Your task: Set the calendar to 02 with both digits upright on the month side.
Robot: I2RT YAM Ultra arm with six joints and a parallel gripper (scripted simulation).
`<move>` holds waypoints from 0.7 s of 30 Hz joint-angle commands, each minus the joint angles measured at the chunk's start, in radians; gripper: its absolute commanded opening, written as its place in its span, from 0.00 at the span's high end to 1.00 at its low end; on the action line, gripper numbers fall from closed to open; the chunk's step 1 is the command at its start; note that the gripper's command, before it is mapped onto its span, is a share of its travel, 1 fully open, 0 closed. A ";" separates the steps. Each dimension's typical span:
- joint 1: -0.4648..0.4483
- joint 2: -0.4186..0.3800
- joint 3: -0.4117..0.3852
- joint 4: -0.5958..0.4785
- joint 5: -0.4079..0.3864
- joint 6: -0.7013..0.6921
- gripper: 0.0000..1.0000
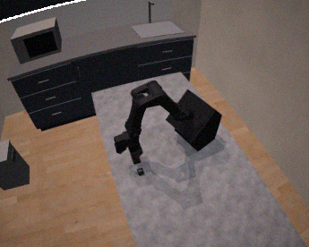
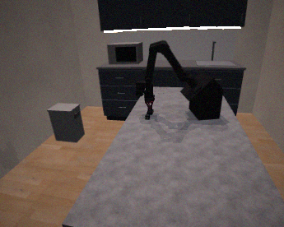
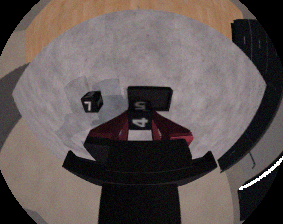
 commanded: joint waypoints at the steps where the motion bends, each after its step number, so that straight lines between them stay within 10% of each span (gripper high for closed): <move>1: 0.000 0.001 0.003 0.022 0.003 0.001 0.73; 21: 0.009 0.054 0.006 0.072 0.009 0.008 0.73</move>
